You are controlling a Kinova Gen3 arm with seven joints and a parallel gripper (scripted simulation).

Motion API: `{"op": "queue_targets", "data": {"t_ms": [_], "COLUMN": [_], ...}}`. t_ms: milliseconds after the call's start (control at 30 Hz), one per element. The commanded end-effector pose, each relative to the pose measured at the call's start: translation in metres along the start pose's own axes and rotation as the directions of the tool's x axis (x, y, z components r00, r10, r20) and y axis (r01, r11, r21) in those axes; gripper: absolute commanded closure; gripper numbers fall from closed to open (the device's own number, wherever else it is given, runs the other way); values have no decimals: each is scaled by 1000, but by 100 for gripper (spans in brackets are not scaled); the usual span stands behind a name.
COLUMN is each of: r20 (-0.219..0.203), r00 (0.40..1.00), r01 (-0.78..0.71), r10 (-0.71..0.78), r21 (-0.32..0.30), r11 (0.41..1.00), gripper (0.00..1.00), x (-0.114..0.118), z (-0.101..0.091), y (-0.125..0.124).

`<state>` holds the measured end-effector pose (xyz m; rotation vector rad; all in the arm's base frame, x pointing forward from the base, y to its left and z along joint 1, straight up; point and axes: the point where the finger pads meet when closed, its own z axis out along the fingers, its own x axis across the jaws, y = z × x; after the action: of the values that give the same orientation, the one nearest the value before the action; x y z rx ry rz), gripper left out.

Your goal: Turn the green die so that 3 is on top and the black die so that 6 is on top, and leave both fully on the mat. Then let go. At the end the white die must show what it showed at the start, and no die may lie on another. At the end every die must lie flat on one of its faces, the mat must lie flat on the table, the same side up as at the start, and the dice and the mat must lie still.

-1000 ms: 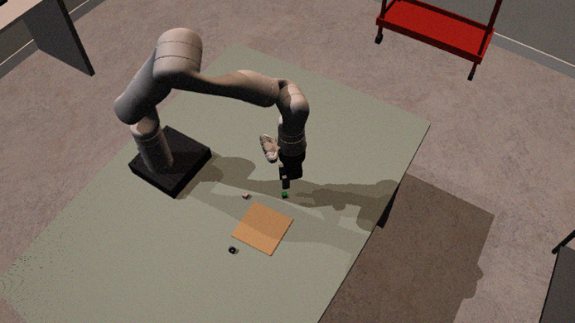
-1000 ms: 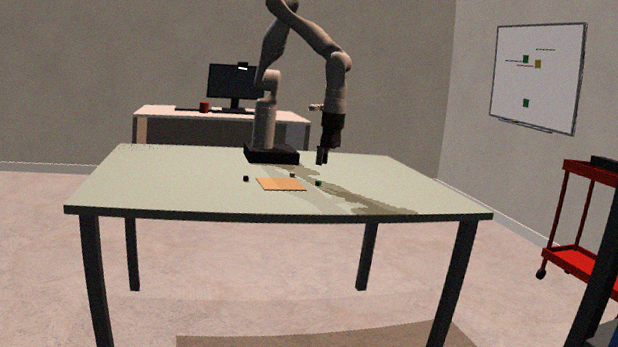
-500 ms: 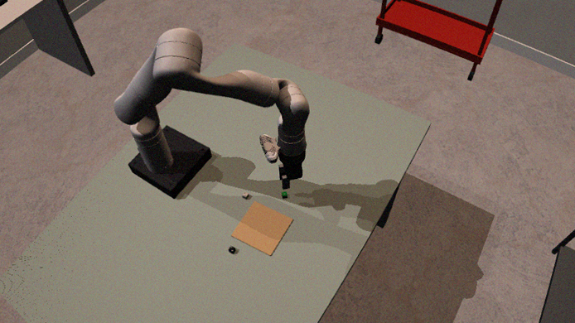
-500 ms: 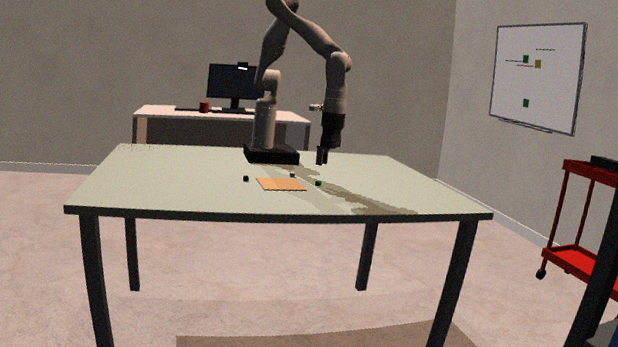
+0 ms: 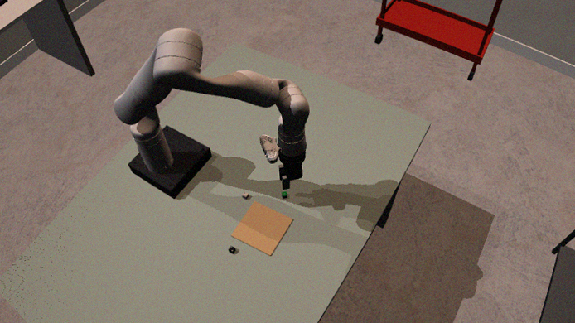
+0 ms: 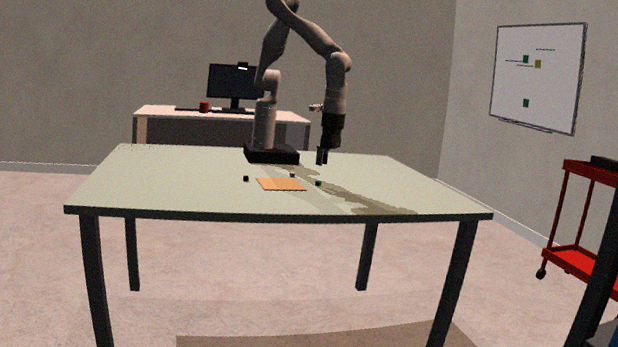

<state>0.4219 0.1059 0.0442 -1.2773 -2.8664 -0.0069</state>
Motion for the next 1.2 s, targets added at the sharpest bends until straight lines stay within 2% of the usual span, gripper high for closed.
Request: {"op": "queue_targets", "data": {"t_ms": [0,667,1167], "r20": [0,0,0], "r00": [1000,1000,1000], "r01": [0,0,0], "r10": [0,0,0], "r21": [-1,-1,-1], "r11": [1000,1000,1000], "gripper": [36,36,36], "x": [0,0,0], "z": [1,19,42], "y": [0,0,0]}}
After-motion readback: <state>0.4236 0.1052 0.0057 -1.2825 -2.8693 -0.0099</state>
